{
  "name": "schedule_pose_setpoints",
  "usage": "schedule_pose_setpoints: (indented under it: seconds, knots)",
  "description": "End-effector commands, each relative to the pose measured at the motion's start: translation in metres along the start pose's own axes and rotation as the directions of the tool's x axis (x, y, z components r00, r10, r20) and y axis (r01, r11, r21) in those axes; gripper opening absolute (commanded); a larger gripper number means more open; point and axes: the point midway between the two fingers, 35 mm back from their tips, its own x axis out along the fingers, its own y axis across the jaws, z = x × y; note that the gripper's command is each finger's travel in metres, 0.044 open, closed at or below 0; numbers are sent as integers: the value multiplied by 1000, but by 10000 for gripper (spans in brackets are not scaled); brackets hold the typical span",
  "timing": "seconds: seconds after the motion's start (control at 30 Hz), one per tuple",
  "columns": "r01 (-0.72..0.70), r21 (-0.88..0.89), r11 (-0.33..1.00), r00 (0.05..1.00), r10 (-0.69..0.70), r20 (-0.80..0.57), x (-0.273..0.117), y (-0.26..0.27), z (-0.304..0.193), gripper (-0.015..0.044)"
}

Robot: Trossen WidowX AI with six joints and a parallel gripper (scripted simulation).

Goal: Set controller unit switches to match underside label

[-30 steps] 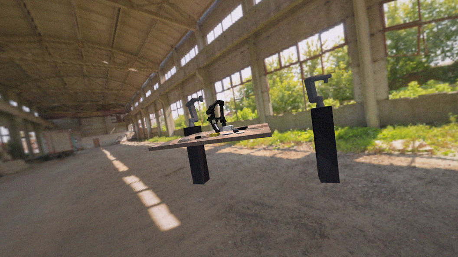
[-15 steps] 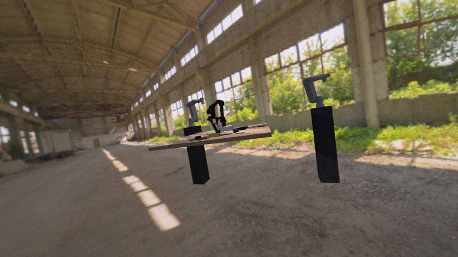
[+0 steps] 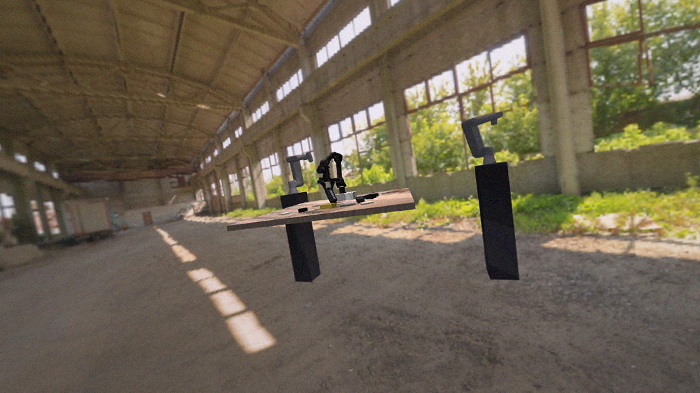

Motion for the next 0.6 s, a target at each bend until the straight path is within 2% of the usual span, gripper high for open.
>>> schedule_pose_setpoints:
  seconds: [0.0, 0.57]
  knots:
    - [2, -3, 1000, 1000, -2, -14, 0, 1, -8, 336]
    - [2, -3, 1000, 1000, -2, -15, -3, 1, -21, 338]
